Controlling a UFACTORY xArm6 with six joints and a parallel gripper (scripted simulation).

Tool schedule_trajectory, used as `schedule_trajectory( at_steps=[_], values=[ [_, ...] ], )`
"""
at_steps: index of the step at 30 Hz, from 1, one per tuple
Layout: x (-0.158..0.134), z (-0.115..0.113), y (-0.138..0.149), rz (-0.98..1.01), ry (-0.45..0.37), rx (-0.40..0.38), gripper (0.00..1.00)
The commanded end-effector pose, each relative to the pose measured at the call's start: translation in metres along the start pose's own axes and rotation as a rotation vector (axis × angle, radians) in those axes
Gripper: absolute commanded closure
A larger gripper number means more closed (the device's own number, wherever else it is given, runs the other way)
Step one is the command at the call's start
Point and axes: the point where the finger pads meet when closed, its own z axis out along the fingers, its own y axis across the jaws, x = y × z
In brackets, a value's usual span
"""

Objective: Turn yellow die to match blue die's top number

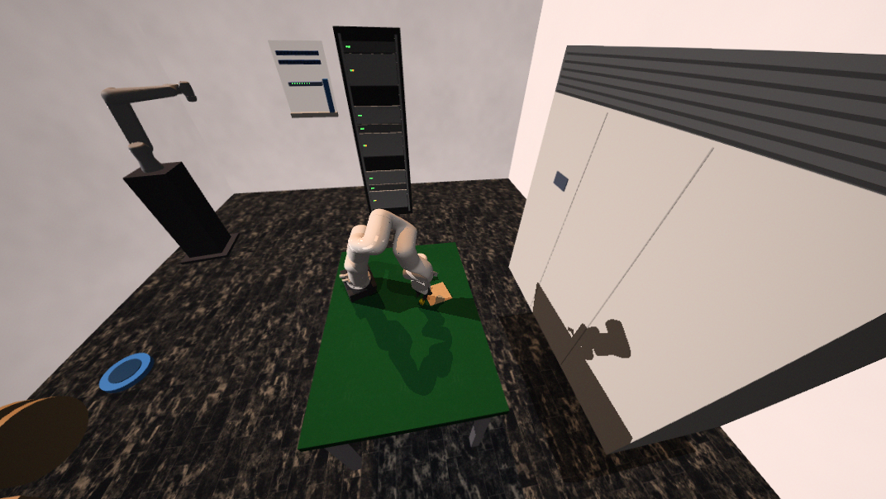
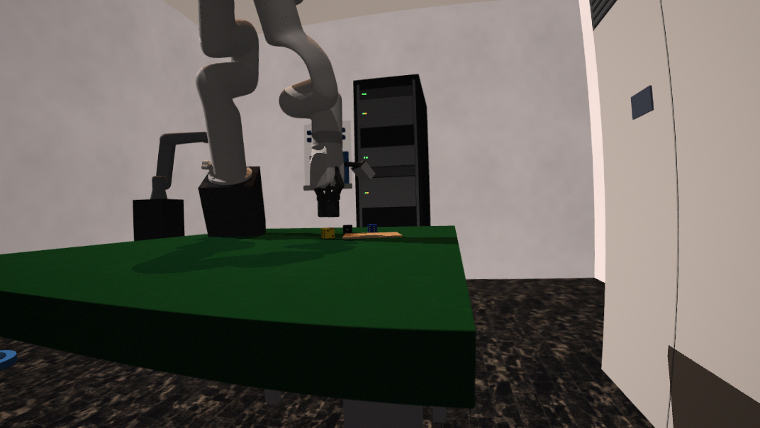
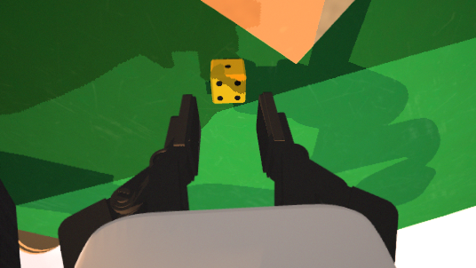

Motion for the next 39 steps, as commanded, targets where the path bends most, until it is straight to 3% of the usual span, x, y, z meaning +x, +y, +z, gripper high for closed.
schedule_trajectory(
  at_steps=[1, 15, 39],
  values=[
    [0.001, 0.003, 0.001, 0.001, 0.002, -0.003, 0.58],
    [0.001, 0.018, 0.001, 0.001, 0.002, -0.003, 0.58],
    [0.001, 0.019, 0.001, 0.001, 0.002, -0.003, 0.58]
  ],
)
